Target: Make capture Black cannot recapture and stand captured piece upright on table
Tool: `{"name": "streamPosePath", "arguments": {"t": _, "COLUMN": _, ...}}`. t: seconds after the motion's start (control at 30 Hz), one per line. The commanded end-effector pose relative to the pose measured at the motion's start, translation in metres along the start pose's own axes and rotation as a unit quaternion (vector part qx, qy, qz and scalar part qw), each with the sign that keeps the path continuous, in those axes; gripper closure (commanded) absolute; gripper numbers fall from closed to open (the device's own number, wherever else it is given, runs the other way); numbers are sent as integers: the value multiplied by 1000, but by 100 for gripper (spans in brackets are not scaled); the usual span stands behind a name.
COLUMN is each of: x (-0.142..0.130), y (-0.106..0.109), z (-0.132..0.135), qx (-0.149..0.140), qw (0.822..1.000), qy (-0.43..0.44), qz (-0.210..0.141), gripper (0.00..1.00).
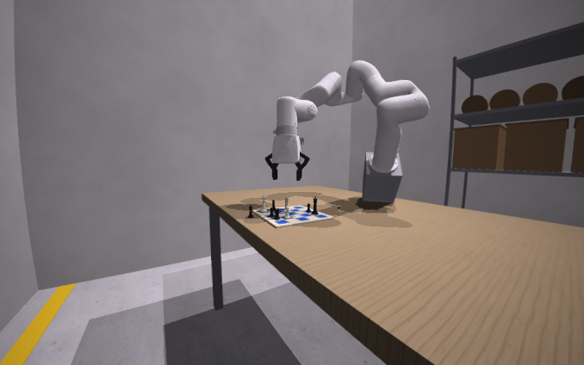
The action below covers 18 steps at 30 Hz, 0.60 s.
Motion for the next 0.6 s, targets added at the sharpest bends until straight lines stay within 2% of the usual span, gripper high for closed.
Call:
{"name": "streamPosePath", "arguments": {"t": 0.0, "x": 0, "y": 2, "z": -1, "qx": 2, "qw": 1000, "qy": 0, "qz": 0, "gripper": 0}}
{"name": "streamPosePath", "arguments": {"t": 0.4, "x": 0, "y": 2, "z": -1, "qx": 2, "qw": 1000, "qy": 0, "qz": 0, "gripper": 0}}
{"name": "streamPosePath", "arguments": {"t": 0.57, "x": 0, "y": 9, "z": -1, "qx": 2, "qw": 1000, "qy": 0, "qz": 0, "gripper": 0}}
Point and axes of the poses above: the point where the finger pads meet when closed, its own y axis back along the fingers, its own z axis across the jaws, x = y × z, the point moved 1 cm from there along y, back along the fingers, and after that the axes turned 10 degrees about y, right-handed, at the moved point
